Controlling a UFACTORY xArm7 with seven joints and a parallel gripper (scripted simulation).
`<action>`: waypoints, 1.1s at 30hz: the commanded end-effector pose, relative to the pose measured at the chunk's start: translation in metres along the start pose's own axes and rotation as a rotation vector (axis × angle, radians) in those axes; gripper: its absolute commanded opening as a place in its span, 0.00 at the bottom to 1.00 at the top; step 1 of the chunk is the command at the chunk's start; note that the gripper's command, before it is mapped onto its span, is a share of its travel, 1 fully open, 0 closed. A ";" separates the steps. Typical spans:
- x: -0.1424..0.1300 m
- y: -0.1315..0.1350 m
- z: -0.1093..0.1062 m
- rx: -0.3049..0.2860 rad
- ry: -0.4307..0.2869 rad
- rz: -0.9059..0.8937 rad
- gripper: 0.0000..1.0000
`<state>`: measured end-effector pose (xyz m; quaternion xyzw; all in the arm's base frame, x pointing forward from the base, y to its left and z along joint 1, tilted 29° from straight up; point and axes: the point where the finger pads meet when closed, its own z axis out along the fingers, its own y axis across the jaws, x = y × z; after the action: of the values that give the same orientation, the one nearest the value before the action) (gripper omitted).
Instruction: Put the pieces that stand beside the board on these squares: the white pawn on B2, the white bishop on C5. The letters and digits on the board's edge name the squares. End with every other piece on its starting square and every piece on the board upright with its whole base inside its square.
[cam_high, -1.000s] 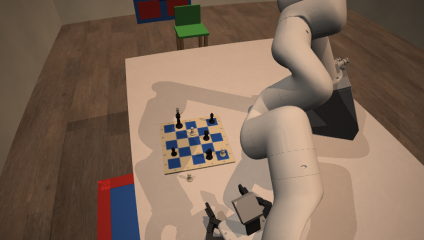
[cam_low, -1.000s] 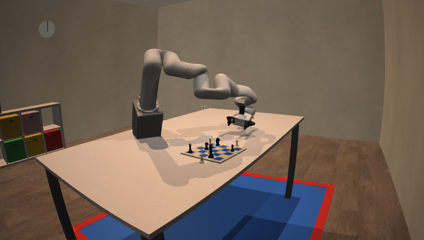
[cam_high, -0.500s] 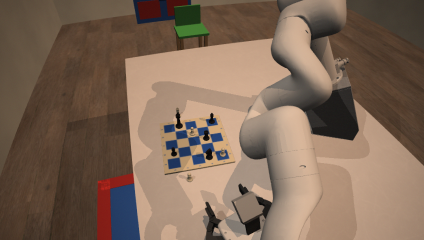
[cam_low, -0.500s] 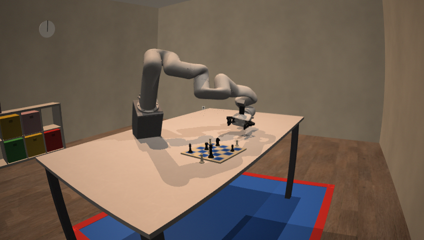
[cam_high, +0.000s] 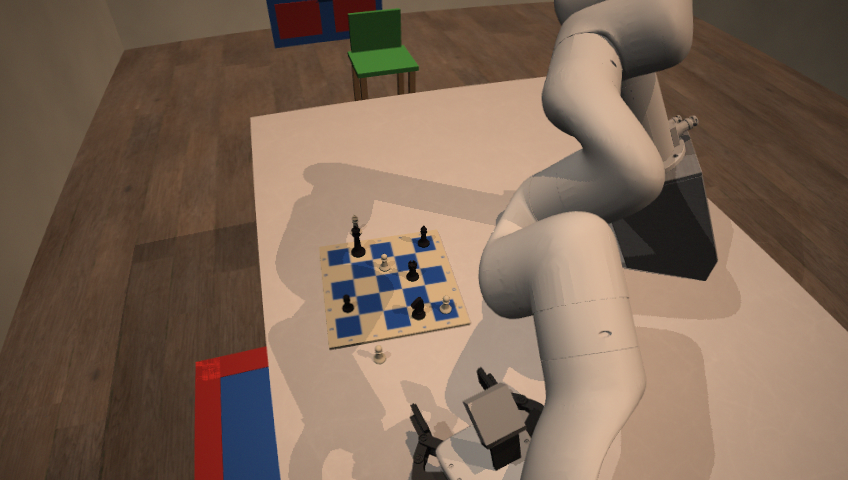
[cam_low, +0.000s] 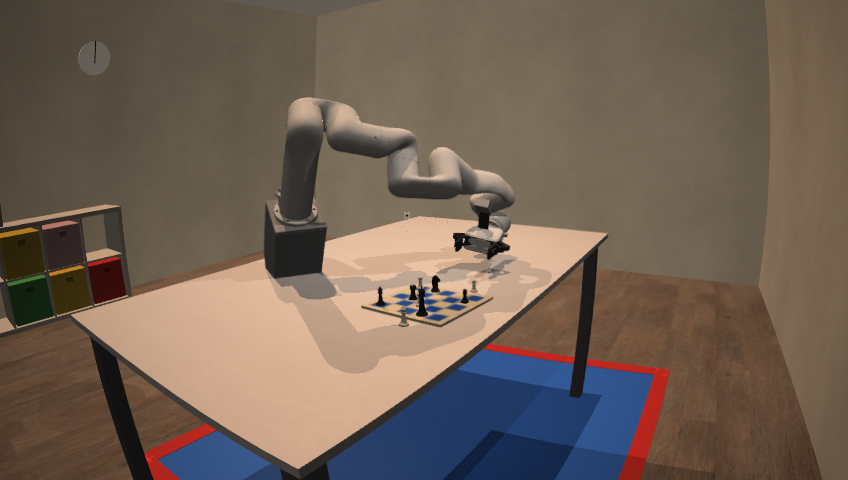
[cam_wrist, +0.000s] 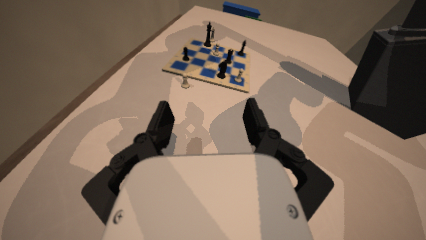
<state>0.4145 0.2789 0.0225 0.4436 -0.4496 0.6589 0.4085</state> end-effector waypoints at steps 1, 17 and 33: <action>0.001 -0.001 -0.001 0.000 -0.002 0.003 1.00; 0.001 -0.001 -0.001 0.000 -0.002 0.003 1.00; 0.011 0.001 -0.002 -0.001 -0.002 0.003 1.00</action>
<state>0.4128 0.2796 0.0253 0.4430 -0.4493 0.6590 0.4095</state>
